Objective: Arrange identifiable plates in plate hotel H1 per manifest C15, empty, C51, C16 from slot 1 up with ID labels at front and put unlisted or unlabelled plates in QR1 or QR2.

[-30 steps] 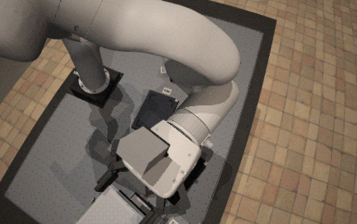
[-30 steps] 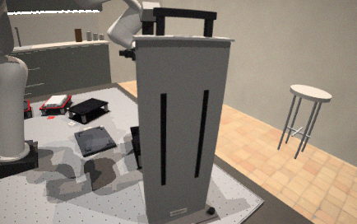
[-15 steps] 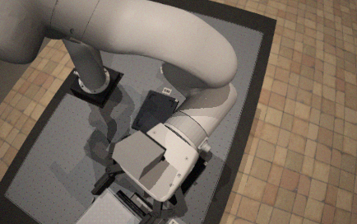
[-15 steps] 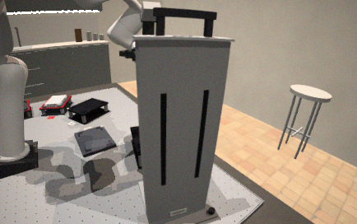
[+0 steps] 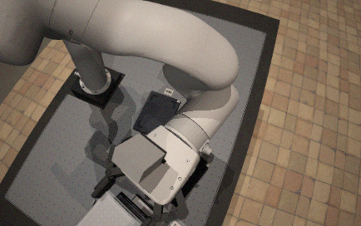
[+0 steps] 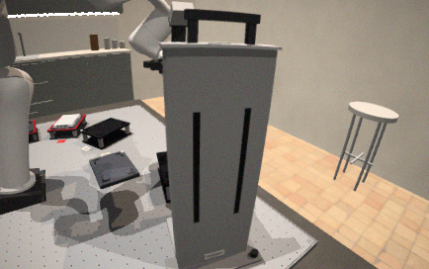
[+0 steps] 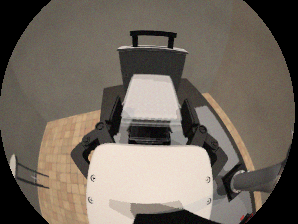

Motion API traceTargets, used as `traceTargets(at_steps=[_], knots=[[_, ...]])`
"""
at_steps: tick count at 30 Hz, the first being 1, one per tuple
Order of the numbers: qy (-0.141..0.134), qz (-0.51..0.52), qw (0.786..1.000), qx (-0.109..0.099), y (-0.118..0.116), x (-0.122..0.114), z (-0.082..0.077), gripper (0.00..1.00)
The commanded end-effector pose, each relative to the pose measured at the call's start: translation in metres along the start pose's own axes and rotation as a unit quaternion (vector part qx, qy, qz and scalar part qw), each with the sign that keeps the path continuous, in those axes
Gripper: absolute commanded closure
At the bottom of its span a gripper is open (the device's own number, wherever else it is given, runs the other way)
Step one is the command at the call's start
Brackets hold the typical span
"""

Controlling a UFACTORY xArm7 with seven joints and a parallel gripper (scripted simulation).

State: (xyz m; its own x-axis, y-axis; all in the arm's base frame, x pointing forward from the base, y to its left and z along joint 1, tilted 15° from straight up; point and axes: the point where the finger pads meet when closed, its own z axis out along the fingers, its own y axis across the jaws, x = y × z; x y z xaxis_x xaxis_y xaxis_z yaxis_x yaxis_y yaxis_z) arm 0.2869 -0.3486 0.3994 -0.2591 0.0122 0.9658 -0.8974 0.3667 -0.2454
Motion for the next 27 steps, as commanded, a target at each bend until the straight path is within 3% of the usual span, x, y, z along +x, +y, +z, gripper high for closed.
traceTargets(at_steps=[1,12,13,27], knots=[[0.0,0.001,1.0,0.0,-0.0005,0.001,-0.0001,1.0],[0.0,0.001,1.0,0.0,-0.0004,0.0002,0.0,1.0],[0.0,0.001,1.0,0.0,-0.0004,0.0002,0.0,0.0],[0.0,0.001,1.0,0.0,-0.0005,0.0002,0.0,0.0]])
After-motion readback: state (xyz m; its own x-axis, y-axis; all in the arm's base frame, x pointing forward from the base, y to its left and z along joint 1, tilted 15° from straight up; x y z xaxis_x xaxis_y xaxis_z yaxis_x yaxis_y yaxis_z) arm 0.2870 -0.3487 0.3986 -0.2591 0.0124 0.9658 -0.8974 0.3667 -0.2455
